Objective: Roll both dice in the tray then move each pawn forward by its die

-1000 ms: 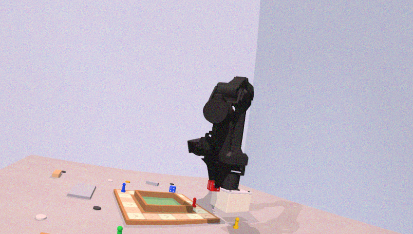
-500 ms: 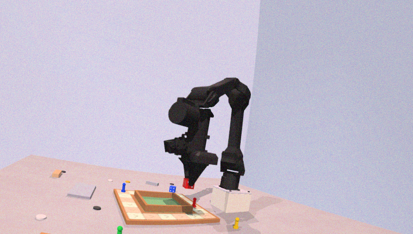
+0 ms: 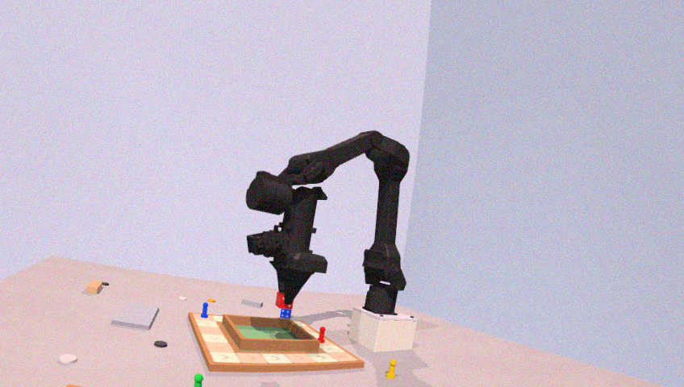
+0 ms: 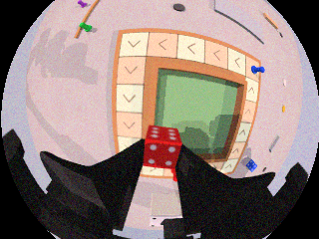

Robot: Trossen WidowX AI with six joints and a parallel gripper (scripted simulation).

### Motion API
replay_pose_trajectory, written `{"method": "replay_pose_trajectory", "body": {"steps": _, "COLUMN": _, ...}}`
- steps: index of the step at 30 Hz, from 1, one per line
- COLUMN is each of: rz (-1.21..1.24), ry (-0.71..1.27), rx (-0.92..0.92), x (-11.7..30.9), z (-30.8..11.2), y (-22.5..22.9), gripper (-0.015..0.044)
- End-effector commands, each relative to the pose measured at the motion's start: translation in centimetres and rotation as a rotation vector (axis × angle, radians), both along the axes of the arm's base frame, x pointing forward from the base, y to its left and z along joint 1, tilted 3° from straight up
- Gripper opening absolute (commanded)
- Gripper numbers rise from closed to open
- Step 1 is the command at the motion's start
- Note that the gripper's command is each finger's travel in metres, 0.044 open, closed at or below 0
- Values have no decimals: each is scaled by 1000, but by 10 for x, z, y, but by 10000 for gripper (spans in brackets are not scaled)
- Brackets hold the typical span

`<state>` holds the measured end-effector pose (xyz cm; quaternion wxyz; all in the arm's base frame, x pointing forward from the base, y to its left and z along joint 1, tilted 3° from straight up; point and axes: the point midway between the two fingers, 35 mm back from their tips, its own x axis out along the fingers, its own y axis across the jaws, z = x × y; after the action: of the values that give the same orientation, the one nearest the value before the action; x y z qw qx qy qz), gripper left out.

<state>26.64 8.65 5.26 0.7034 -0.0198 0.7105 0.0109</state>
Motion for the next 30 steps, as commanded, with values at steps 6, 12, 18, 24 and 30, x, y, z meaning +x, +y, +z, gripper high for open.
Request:
{"method": "replay_pose_trajectory", "body": {"steps": 6, "rz": 35, "ry": 5, "rx": -9, "x": 6, "z": -9, "y": -43, "gripper": 0}}
{"method": "replay_pose_trajectory", "body": {"steps": 12, "rz": 48, "ry": 6, "rx": -10, "x": 7, "z": -12, "y": -60, "gripper": 0}}
{"method": "replay_pose_trajectory", "body": {"steps": 18, "rz": 53, "ry": -146, "rx": -2, "x": 11, "z": -18, "y": -59, "gripper": 0}}
{"method": "replay_pose_trajectory", "body": {"steps": 24, "rz": 57, "ry": -349, "rx": 11, "x": 16, "z": -23, "y": -58, "gripper": 0}}
{"method": "replay_pose_trajectory", "body": {"steps": 30, "rz": 59, "ry": -553, "rx": 27, "x": 19, "z": -27, "y": -57, "gripper": 0}}
